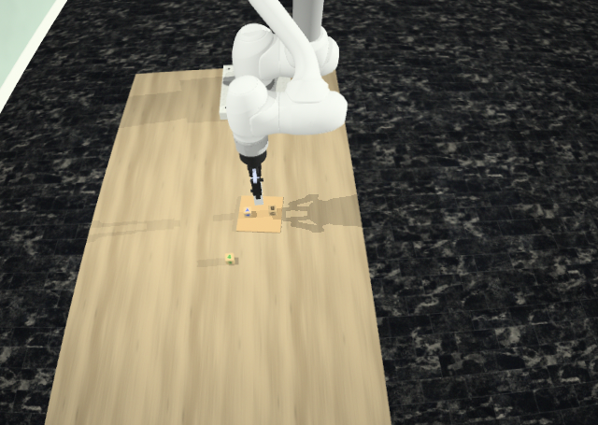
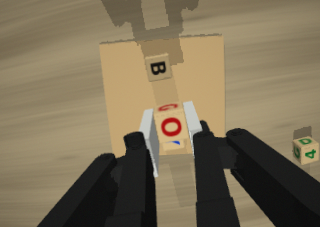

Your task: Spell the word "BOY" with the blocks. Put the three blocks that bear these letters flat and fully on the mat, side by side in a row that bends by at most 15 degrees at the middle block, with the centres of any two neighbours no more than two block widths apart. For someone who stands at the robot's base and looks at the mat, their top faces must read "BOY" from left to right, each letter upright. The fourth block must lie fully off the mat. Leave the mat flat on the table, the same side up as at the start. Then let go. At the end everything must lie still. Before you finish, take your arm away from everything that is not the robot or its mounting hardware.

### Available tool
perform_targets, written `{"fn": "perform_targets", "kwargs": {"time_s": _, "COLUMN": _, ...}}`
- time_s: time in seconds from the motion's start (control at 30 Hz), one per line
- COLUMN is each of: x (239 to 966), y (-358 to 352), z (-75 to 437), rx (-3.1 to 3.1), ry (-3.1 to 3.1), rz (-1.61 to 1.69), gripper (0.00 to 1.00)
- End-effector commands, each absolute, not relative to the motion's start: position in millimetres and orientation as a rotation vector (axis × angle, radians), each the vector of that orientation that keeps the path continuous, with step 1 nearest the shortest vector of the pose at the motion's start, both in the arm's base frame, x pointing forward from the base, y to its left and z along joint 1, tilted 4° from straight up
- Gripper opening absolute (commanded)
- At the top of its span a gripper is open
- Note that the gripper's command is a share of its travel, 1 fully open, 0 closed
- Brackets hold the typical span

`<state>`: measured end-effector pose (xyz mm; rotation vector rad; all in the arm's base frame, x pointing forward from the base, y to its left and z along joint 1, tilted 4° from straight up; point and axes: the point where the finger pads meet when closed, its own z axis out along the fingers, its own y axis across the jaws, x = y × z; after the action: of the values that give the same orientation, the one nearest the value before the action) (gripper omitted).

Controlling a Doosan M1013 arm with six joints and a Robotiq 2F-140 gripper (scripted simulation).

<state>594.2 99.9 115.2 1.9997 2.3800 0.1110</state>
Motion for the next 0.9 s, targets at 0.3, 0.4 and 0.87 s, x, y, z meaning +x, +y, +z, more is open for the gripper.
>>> {"fn": "perform_targets", "kwargs": {"time_s": 0.3, "x": 595, "y": 101, "z": 55, "rx": 2.009, "ry": 2.377, "rz": 0.104, "gripper": 0.13}}
{"fn": "perform_targets", "kwargs": {"time_s": 0.4, "x": 596, "y": 102, "z": 49, "rx": 2.009, "ry": 2.377, "rz": 0.104, "gripper": 0.13}}
{"fn": "perform_targets", "kwargs": {"time_s": 0.87, "x": 596, "y": 102, "z": 40, "rx": 2.009, "ry": 2.377, "rz": 0.104, "gripper": 0.13}}
